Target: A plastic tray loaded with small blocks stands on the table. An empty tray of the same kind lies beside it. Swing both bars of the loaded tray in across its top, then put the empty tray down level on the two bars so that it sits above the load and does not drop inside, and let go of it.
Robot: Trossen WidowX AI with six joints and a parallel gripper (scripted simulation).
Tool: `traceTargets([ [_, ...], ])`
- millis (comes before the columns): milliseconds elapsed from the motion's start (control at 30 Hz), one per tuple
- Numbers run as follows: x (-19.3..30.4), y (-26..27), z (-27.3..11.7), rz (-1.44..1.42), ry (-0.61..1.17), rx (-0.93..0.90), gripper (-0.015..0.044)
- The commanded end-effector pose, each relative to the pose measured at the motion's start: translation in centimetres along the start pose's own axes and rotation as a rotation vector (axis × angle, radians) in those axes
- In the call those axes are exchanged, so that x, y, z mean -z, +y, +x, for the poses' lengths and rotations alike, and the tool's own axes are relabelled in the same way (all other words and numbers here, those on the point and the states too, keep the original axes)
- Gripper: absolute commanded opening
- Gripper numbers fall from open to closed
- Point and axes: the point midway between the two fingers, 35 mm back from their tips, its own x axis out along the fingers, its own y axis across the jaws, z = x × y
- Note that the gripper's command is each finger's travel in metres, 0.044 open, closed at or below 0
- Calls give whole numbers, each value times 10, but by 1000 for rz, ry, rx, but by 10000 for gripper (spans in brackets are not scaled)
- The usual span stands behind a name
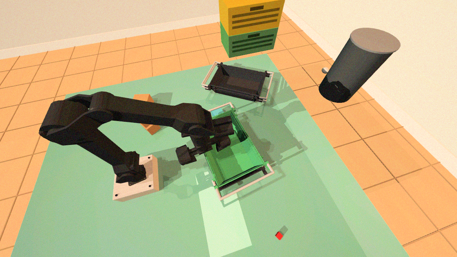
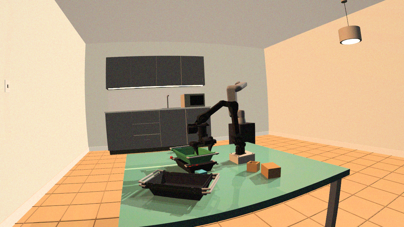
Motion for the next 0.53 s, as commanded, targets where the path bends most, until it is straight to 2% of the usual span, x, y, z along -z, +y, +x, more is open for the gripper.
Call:
traceTargets([
  [0, 1, -5, -20, 0, 3, 12, 440],
  [500, 0, -1, -101, -2, 4, 7, 440],
])
